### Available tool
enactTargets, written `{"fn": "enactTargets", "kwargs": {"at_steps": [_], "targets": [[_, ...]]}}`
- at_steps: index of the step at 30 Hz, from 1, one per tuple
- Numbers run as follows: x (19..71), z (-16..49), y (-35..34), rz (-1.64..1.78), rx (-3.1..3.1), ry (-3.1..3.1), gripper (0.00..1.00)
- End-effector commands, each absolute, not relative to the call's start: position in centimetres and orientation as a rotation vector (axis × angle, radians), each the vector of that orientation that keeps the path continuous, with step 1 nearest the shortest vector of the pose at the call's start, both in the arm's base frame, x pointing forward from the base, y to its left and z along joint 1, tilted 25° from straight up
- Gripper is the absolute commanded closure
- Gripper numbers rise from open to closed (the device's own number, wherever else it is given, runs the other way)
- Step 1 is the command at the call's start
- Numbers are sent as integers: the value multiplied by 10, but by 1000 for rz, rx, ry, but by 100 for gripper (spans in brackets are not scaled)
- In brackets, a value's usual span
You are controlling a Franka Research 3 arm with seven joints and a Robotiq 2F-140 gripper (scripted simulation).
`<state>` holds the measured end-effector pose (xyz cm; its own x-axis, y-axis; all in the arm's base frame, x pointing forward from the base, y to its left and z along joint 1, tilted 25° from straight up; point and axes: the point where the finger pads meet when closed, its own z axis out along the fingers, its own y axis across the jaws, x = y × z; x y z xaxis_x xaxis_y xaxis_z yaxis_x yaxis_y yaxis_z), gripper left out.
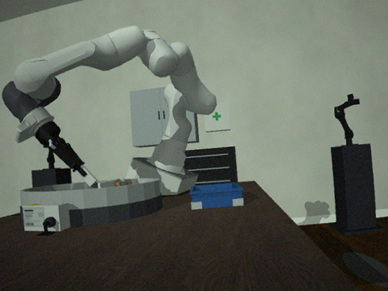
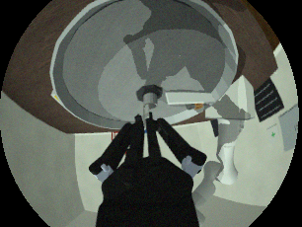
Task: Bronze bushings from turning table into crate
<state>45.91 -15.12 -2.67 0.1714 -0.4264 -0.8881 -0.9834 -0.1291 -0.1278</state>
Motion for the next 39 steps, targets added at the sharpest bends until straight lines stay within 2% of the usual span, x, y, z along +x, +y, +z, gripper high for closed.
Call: {"fn": "enactTargets", "kwargs": {"at_steps": [1,7,8,39], "targets": [[460,-28,-151,908,-1683,1354,100],[460,-28,-151,908,-1683,1354,100],[460,-28,-151,908,-1683,1354,93],[460,-28,-151,908,-1683,1354,93]]}}
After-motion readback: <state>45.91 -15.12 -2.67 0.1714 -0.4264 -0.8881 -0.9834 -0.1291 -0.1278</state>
